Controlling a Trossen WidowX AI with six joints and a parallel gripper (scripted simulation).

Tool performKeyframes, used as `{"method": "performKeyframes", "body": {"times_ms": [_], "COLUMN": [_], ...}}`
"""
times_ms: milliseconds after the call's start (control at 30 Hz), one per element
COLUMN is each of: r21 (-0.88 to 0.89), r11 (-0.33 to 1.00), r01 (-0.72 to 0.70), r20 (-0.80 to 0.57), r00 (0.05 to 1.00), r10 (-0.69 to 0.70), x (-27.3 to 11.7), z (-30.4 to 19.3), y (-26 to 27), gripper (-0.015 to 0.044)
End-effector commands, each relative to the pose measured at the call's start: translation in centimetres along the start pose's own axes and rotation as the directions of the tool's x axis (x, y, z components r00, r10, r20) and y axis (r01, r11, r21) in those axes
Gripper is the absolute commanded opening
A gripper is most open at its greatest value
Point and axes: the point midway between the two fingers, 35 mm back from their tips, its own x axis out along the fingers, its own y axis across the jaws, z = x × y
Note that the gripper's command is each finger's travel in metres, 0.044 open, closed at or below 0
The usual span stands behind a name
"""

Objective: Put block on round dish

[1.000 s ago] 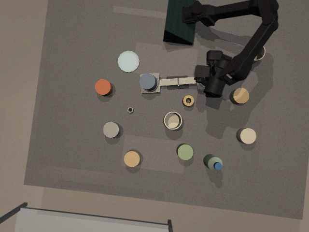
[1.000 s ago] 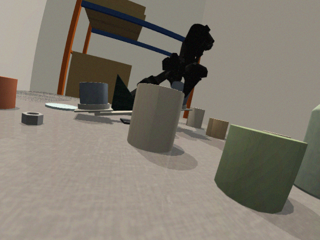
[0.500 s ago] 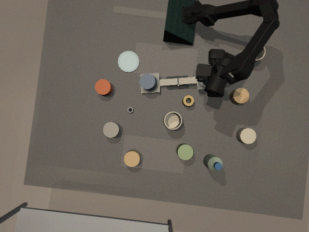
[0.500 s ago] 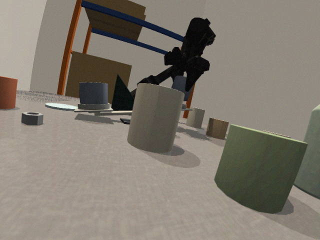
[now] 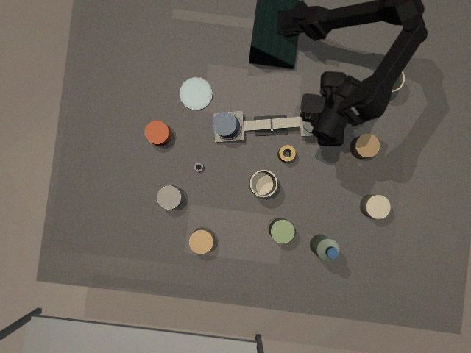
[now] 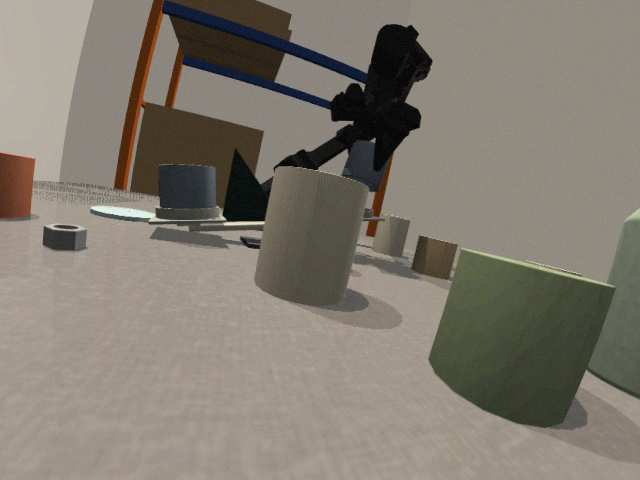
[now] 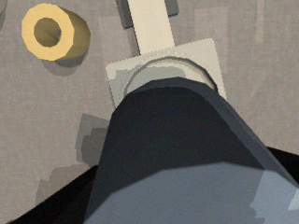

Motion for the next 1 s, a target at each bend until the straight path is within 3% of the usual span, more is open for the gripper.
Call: {"method": "performKeyframes", "body": {"times_ms": [0,467,967], "r21": [-0.003,0.015,0.02], "r11": [1.0,1.0,1.0], "r01": [-0.01,-0.02,-0.011], "r20": [0.007,0.009,0.001], "r00": [1.0,1.0,1.0], "r10": [0.01,0.019,0.011], "x": [-0.7,-2.5,-2.0], "z": [0.0,-0.1,-0.1], "y": [0.1,-0.2,-0.3], "gripper": [0.0,0.0,0.0]}}
